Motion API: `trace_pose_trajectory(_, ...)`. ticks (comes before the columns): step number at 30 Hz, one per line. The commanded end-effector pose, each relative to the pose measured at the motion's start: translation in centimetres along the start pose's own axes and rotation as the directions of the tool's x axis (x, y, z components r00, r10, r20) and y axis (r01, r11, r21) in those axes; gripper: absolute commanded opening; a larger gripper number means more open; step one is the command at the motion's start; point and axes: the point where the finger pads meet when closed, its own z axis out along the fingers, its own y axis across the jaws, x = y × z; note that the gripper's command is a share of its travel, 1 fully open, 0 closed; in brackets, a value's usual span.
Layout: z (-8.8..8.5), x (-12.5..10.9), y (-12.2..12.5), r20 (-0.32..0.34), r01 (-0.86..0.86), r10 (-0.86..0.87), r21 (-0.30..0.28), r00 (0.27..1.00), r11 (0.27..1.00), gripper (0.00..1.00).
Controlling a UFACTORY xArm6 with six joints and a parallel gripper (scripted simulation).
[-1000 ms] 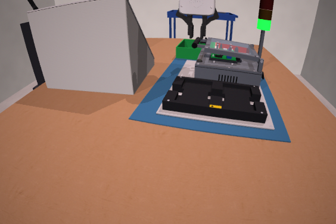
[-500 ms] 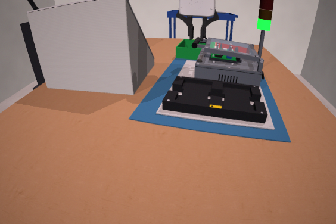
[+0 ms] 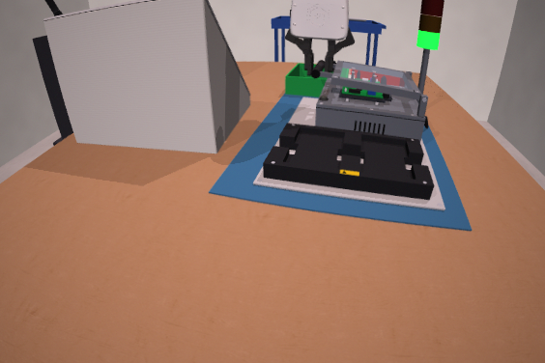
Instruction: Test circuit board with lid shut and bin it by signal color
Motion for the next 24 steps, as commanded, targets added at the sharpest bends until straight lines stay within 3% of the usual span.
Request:
trace_pose_trajectory(1,0.03,-0.01,0.12,0.001,0.001,-0.001,-0.003,1.0,1.0,0.27)
trace_pose_trajectory(5,0.03,-0.01,0.12,0.001,0.001,-0.001,-0.003,1.0,1.0,0.27)
trace_pose_trajectory(6,0.03,-0.01,0.12,0.001,0.001,-0.001,-0.003,1.0,1.0,0.0)
trace_pose_trajectory(24,0.03,-0.01,0.12,0.001,0.001,-0.001,-0.003,1.0,1.0,0.0)
